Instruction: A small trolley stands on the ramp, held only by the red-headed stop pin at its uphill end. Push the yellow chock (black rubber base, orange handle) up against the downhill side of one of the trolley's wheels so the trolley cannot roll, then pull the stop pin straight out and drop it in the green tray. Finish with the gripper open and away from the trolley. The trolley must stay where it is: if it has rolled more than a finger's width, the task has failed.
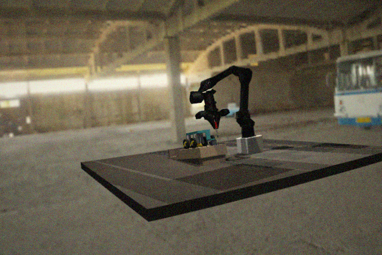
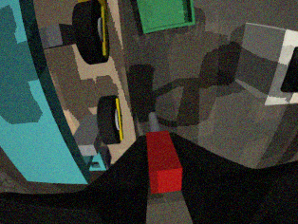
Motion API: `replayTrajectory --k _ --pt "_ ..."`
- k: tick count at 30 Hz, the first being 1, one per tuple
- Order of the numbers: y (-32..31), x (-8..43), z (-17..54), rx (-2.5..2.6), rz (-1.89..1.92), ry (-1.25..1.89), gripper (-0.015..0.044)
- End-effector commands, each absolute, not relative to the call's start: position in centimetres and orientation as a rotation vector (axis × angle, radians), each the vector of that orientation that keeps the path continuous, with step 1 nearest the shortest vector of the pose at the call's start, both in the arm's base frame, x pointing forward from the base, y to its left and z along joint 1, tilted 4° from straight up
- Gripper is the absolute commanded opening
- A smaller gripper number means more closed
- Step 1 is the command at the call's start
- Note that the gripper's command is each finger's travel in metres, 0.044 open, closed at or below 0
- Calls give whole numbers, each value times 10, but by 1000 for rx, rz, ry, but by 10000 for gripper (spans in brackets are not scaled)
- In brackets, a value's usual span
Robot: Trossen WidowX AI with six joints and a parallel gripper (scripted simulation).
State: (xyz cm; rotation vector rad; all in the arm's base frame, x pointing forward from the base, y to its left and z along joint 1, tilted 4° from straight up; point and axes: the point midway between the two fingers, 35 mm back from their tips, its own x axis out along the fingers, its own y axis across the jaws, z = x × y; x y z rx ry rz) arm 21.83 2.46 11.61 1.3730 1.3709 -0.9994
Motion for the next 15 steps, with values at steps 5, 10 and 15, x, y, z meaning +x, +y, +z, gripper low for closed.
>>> replayTrajectory --k 5,10,15 --pt "-3 219 112 1370 -1001 1378 0" --pt "-21 220 110 1369 -1002 1377 0" --pt "-39 220 107 1367 -1003 1376 0"
